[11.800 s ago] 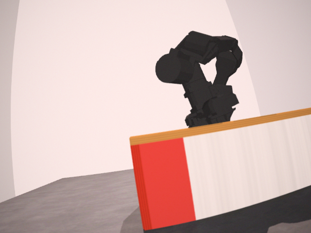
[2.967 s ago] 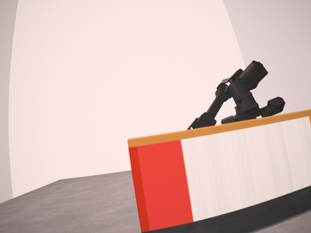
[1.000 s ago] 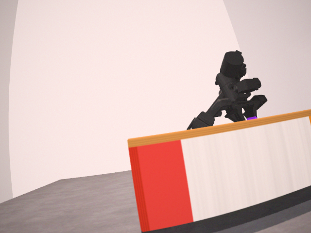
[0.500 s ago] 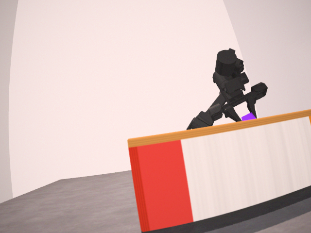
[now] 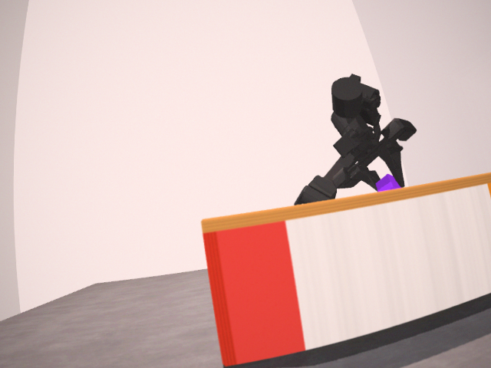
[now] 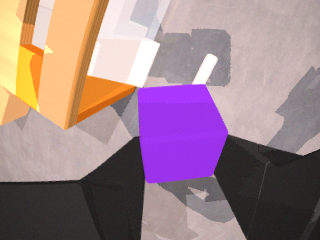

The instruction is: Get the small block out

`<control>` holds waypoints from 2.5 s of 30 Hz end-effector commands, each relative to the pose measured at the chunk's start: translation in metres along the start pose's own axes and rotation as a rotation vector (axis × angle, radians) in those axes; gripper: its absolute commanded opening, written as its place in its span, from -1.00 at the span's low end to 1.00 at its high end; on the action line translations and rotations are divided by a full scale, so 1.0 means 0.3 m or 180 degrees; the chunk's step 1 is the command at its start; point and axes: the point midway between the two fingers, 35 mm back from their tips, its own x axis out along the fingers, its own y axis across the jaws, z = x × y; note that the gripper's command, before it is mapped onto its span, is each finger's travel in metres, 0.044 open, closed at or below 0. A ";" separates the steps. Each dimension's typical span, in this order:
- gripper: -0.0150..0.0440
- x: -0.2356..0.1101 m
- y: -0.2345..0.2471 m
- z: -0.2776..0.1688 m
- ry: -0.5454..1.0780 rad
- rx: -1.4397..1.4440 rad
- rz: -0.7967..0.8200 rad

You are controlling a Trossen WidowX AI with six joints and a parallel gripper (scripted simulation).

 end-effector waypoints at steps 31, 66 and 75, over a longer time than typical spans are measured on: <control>-0.49 -0.106 0.028 -0.024 0.0428 0.4642 0.0161; -0.49 -0.106 0.028 -0.024 0.0431 0.4664 0.0161; -0.49 -0.106 0.028 -0.024 0.0431 0.4664 0.0161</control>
